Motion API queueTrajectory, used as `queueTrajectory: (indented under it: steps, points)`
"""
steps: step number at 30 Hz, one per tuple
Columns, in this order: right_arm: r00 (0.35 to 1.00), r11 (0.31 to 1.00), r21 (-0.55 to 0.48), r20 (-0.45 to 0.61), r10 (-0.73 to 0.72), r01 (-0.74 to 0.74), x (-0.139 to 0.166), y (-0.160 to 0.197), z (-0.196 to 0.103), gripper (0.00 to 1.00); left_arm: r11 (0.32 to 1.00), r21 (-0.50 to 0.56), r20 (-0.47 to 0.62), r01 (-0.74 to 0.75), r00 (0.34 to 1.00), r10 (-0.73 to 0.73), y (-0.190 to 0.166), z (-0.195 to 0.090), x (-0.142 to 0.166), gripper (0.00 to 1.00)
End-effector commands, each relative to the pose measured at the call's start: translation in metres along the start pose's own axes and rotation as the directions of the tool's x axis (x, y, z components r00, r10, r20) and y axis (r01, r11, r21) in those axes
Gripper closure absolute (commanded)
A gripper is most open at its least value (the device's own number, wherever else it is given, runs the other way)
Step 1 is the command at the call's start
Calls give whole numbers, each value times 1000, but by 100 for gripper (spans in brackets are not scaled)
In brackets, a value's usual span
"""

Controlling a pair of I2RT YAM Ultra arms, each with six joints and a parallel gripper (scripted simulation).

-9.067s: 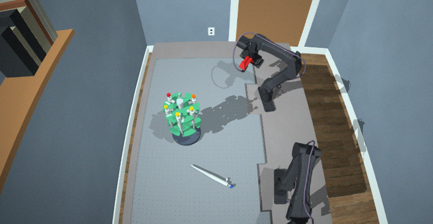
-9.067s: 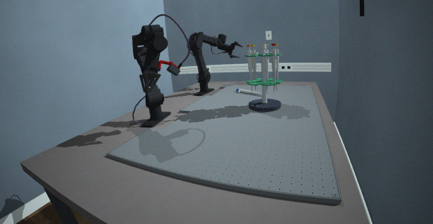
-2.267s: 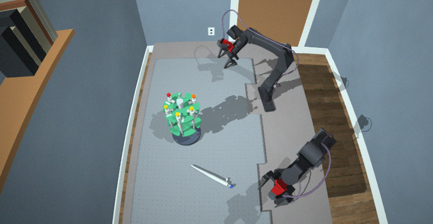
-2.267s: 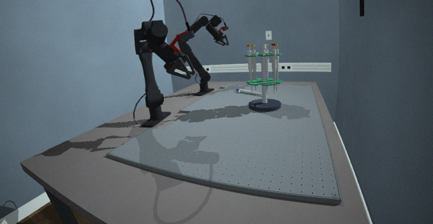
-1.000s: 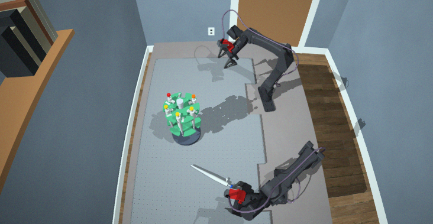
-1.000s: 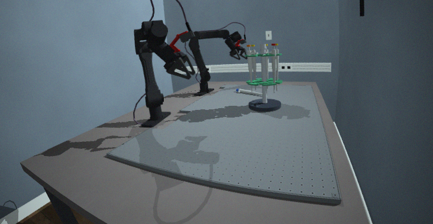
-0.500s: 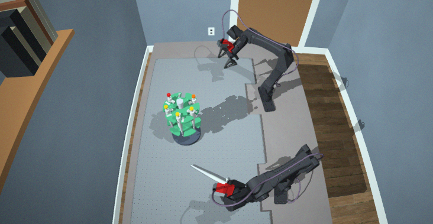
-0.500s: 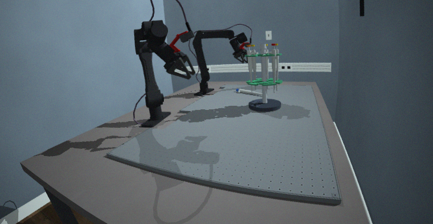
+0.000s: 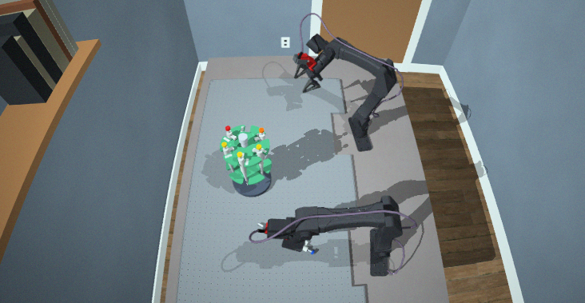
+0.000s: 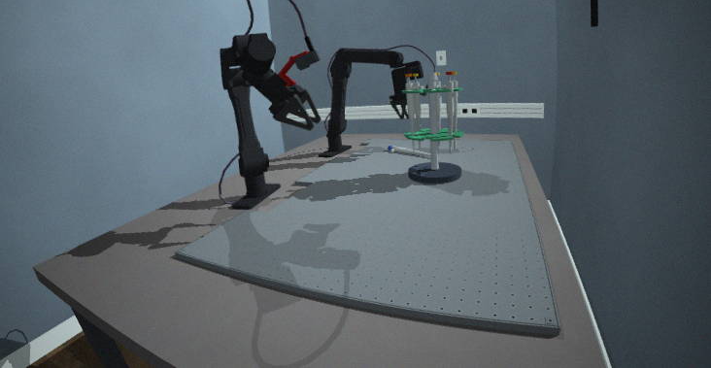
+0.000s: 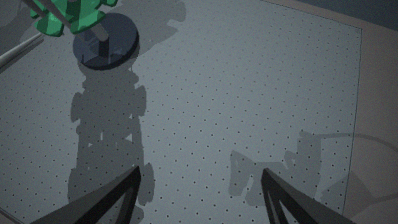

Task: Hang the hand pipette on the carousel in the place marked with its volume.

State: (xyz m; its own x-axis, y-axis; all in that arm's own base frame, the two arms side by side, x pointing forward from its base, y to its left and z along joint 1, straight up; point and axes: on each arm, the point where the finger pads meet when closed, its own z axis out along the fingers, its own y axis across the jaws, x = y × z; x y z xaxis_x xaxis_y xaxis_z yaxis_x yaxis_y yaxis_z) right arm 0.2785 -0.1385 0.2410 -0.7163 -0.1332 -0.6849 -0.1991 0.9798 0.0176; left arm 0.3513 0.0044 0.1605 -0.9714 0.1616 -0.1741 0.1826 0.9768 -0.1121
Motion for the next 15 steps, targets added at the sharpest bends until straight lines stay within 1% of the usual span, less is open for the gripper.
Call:
queueTrajectory:
  steps: [1, 3, 5, 8, 9, 10, 15]
  points:
    - [999, 1000, 15, 37, -22, 22, -11, -4, -6, 0, 990, -96, -112, 101, 987, -112, -1, -2, 6, 46]
    - [999, 1000, 15, 37, -22, 22, -11, -4, -6, 0, 985, -139, -159, 100, 980, -122, -12, 7, 3, 46]
    - [999, 1000, 15, 37, -22, 22, -11, -4, -6, 0, 985, -139, -159, 100, 980, -122, -23, 17, -1, 46]
    - [999, 1000, 15, 37, -22, 22, -11, -4, -6, 0, 985, -139, -159, 100, 980, -122, -25, 18, -1, 46]
    - [999, 1000, 15, 37, -22, 22, -11, -4, -6, 0, 988, -136, -162, 78, 982, -100, -20, 17, -1, 46]
    - [999, 1000, 15, 37, -22, 22, -11, -4, -6, 0, 991, -131, -137, 33, 989, -51, -19, 7, -1, 46]
    - [999, 1000, 15, 37, -22, 22, -11, -4, -6, 0, 983, -104, -154, -150, 979, 133, -20, 5, -1, 46]
